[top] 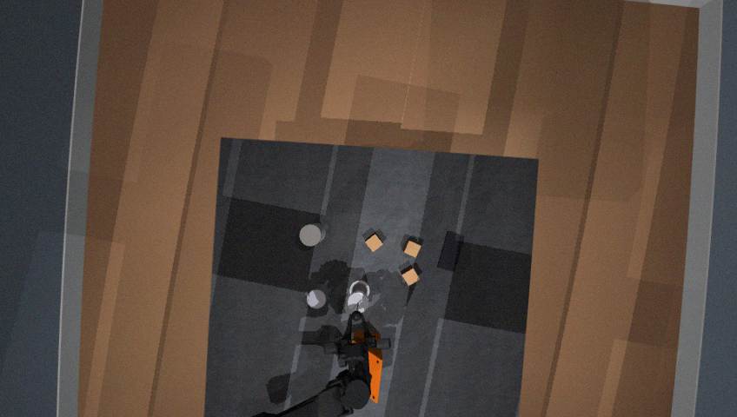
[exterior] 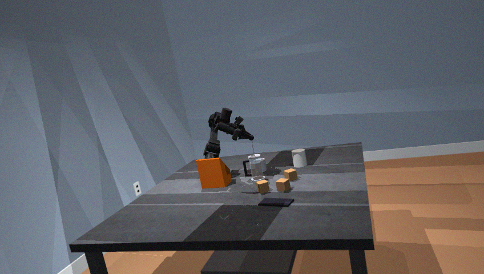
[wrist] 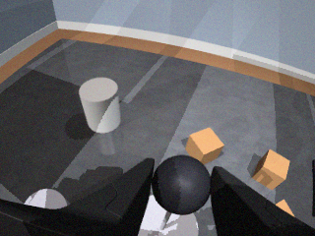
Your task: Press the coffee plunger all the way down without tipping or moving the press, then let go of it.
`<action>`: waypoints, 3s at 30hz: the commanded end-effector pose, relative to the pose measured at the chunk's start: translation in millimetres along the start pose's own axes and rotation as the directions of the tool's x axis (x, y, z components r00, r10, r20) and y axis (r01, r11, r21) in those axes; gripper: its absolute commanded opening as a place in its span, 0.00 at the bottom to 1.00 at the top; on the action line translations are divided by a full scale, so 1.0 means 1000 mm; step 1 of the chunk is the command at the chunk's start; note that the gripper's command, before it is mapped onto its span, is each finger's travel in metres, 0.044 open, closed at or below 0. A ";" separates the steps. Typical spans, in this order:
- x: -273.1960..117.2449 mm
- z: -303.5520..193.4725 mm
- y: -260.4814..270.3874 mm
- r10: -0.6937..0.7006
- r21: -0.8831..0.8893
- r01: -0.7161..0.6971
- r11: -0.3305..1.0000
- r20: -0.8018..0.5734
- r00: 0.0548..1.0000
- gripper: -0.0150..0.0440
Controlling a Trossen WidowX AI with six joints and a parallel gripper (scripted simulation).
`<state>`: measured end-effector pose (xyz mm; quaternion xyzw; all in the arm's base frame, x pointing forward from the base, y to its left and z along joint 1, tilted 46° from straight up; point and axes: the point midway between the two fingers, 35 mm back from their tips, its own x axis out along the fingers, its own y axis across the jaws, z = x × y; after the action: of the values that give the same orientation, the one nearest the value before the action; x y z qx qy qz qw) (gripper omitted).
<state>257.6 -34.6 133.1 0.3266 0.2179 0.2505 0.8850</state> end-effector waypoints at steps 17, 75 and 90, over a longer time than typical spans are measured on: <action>0.023 -0.033 -0.012 -0.027 0.008 0.027 1.000 -0.027 0.999 0.46; 0.054 -0.055 -0.011 -0.016 -0.001 0.016 1.000 0.017 1.000 0.46; 0.054 -0.055 -0.011 -0.016 -0.001 0.016 1.000 0.017 1.000 0.95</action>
<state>272.8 15.7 75.3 0.3270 0.2125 0.2420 0.8884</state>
